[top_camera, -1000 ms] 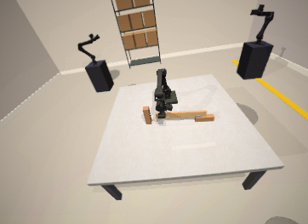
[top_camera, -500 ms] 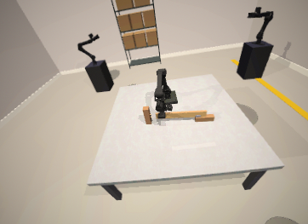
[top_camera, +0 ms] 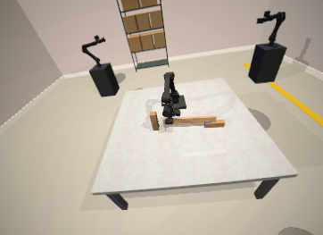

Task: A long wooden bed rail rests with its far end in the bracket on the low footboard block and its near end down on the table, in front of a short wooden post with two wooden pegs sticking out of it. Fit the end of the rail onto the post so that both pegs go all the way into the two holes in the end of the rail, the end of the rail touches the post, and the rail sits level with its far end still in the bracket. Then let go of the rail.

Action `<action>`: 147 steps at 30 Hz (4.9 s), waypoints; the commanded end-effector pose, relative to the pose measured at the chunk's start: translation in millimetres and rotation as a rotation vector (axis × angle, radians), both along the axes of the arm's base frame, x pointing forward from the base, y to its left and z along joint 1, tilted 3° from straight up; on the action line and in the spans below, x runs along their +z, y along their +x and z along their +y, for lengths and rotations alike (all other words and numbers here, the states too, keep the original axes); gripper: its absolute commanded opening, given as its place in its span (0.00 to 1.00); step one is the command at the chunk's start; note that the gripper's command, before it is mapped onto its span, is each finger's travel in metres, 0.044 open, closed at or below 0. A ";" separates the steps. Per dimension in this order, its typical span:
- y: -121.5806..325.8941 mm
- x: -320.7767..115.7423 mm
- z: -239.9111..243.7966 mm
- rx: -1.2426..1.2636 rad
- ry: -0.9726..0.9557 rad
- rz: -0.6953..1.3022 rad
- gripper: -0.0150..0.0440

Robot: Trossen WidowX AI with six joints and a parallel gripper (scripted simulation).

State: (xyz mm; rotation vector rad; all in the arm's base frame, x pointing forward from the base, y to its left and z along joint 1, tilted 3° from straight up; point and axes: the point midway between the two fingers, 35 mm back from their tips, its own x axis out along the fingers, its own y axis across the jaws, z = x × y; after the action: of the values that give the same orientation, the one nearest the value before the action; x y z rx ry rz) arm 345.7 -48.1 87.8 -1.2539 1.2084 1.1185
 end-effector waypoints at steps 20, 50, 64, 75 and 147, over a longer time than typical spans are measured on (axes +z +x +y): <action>0.0 2.8 -8.5 0.001 -0.002 -0.002 0.25; 0.1 1.2 -17.7 0.001 -0.002 -0.002 0.25; -0.2 2.9 -21.8 0.001 -0.003 -0.002 0.25; -0.4 3.3 -25.1 0.001 -0.003 -0.002 0.25; -0.9 3.3 -47.1 0.001 -0.005 -0.002 0.25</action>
State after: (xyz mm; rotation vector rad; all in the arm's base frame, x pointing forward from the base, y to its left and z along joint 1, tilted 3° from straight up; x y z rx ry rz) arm 344.7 -91.6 90.2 -1.2546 1.2068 1.1205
